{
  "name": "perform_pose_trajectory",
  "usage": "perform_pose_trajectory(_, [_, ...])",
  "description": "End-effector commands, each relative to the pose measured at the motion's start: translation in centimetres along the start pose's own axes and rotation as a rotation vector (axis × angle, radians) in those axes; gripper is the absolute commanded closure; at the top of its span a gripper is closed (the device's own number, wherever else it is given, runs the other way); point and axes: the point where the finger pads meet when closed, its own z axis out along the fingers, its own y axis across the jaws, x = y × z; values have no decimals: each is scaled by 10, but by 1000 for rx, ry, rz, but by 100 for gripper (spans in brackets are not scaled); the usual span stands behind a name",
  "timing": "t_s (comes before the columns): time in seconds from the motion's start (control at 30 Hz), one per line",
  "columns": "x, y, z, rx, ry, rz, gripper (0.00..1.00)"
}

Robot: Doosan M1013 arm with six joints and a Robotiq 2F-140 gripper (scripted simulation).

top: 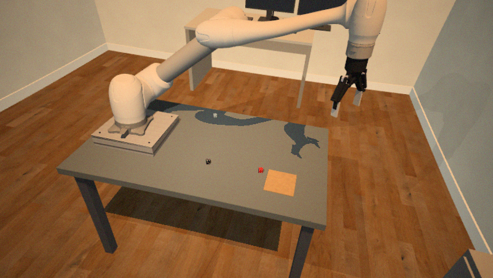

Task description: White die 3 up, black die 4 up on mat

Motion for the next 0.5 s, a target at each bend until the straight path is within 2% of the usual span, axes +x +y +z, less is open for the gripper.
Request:
perform_pose_trajectory(0.0, [0,0,0,0,0,0,0])
perform_pose_trajectory(0.17, [-1,4,1,0,-1,-7,0])
perform_pose_trajectory(0.27, [-4,17,4,0,-4,-35,0])
perform_pose_trajectory(0.37, [-14,45,12,0,-10,-88,0])
perform_pose_trajectory(0.47, [-36,88,27,1,-19,-164,0])
